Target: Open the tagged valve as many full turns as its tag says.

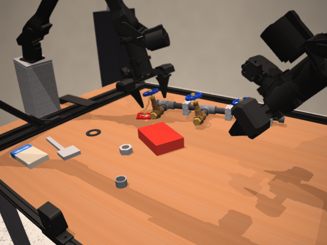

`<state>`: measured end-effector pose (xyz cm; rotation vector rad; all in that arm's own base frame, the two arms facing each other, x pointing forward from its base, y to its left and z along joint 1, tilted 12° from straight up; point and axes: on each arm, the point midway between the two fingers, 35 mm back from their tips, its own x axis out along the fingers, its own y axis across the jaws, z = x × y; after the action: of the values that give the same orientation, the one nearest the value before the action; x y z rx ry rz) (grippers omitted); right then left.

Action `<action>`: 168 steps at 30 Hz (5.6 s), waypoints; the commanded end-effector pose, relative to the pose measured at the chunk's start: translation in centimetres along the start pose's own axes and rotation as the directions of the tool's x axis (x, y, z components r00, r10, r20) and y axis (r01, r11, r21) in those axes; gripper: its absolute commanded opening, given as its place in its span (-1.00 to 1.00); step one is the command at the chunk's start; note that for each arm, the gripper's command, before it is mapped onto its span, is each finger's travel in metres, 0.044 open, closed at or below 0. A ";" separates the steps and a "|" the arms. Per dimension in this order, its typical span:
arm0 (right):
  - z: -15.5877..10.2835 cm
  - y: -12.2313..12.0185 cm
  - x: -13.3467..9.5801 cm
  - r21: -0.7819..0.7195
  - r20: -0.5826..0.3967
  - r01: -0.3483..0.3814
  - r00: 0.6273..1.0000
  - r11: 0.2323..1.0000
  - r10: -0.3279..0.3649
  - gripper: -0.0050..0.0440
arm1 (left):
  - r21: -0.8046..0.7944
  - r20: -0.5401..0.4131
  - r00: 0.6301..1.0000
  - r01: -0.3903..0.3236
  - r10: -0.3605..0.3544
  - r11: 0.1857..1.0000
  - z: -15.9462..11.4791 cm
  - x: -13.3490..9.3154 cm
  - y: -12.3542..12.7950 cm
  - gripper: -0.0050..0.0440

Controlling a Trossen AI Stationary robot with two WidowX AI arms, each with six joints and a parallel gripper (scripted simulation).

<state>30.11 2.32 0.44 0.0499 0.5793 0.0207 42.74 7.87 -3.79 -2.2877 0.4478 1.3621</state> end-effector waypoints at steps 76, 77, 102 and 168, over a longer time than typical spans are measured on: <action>0.0 0.0 0.0 0.000 0.000 0.000 1.000 1.000 0.000 0.84 | -0.534 0.000 1.000 -0.001 0.001 0.846 0.0 0.0 0.0 -0.80; 0.0 0.0 0.0 0.000 0.000 0.000 1.000 1.000 0.000 0.84 | -0.583 0.000 1.000 -0.001 0.001 0.812 0.0 0.0 0.0 -0.80; 0.0 0.0 0.0 0.000 0.000 0.000 1.000 1.000 0.000 0.84 | -0.646 0.000 1.000 0.000 0.000 0.764 0.0 0.0 0.0 0.77; 0.0 0.0 0.0 0.000 0.000 0.000 1.000 1.000 0.000 0.84 | 0.813 0.001 1.000 -0.001 0.001 0.583 0.0 -0.1 0.0 -0.80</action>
<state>30.11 2.32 0.44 0.0499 0.5795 0.0207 42.75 7.86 -3.81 -1.4882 0.8650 0.8508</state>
